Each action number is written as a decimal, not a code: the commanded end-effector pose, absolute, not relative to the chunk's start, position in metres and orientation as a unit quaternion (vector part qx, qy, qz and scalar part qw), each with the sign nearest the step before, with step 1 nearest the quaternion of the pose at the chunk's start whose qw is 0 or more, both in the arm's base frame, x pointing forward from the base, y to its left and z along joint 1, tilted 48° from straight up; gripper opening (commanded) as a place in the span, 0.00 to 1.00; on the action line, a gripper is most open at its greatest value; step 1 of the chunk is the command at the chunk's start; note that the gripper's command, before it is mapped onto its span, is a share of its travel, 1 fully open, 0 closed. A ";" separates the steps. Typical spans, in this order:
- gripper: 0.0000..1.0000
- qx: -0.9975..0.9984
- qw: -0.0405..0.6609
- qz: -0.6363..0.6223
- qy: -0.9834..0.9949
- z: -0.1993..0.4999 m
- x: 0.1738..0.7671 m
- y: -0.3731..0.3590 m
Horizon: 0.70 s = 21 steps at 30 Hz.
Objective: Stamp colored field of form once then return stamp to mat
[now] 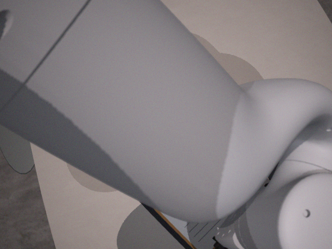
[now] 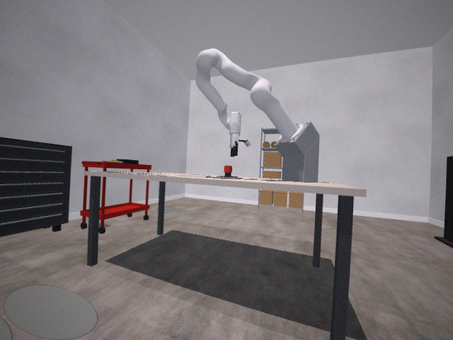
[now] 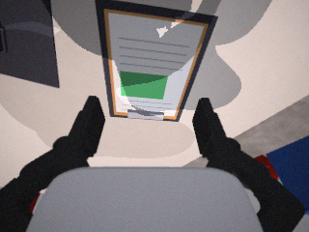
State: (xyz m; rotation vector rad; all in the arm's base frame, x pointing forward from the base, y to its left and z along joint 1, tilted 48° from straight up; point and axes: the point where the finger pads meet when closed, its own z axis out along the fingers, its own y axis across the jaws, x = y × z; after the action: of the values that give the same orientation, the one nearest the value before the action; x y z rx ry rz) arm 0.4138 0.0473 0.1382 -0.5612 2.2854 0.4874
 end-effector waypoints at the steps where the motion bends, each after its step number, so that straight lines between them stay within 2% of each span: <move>1: 1.00 -0.338 0.385 0.137 0.847 0.150 0.406 0.039; 19: 1.00 -0.618 0.406 -0.009 0.673 0.168 0.389 0.025; 20: 0.93 -0.631 0.407 -0.017 0.660 0.168 0.389 0.025; 21: 0.93 -0.637 0.408 -0.022 0.653 0.168 0.389 0.025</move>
State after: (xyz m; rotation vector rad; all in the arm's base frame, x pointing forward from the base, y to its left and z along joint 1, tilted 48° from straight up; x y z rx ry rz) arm 0.3894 0.0259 0.1674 -1.4438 1.8283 0.0775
